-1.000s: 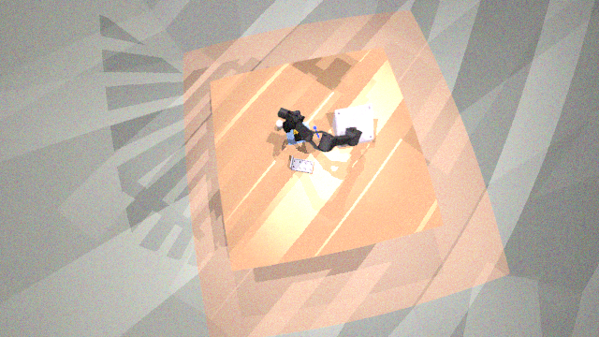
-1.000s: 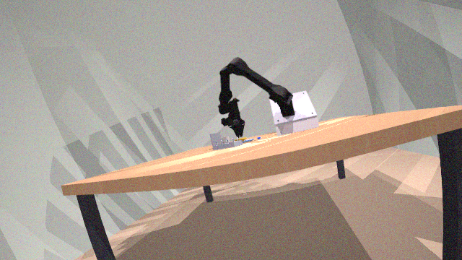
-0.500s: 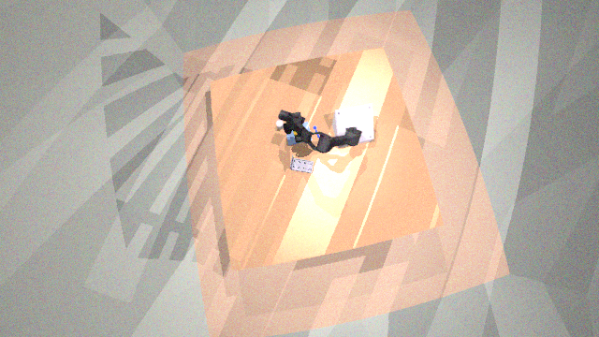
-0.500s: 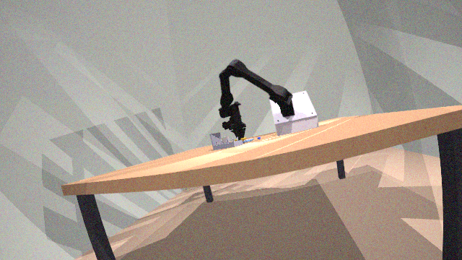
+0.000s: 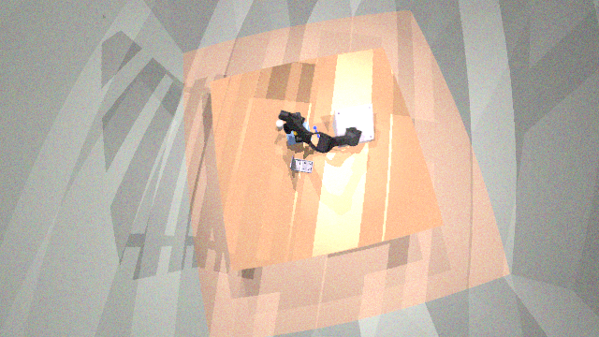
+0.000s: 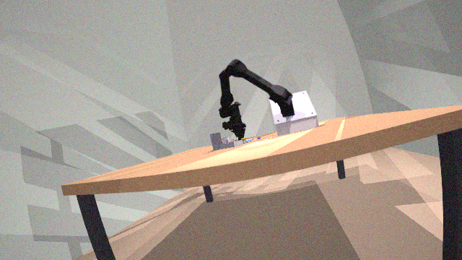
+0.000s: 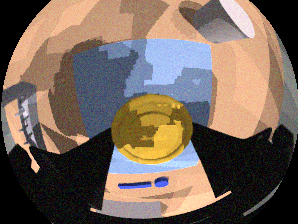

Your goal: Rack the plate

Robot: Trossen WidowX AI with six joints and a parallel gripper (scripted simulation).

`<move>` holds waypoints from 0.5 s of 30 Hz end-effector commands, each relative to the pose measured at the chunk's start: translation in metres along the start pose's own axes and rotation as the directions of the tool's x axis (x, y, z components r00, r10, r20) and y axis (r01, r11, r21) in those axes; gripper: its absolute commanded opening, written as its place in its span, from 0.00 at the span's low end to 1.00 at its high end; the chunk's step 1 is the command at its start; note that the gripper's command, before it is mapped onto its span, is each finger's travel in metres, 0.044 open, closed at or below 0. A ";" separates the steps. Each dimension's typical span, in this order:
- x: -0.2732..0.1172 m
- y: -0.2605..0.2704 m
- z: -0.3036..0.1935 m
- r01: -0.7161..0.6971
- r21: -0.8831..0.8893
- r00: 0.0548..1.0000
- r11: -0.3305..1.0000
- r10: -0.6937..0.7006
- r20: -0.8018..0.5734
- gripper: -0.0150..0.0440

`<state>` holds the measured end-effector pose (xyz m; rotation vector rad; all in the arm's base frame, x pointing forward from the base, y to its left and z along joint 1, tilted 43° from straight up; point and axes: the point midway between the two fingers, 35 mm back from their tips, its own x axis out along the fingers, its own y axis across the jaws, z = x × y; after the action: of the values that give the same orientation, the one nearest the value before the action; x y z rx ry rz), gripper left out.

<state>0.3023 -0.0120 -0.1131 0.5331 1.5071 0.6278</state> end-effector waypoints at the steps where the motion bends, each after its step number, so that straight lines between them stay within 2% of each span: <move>1: 0.000 0.000 0.000 -0.002 0.003 1.000 1.000 0.002 0.003 0.79; 4: -0.003 0.000 0.001 -0.001 0.003 1.000 1.000 0.001 0.003 0.66; 13: -0.053 -0.006 0.011 0.008 0.005 1.000 1.000 -0.008 0.004 0.26; 15: -0.063 -0.007 0.012 0.009 0.005 1.000 1.000 -0.009 0.004 0.25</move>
<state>0.3144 -0.0473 -0.0813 0.5412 1.5061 0.6182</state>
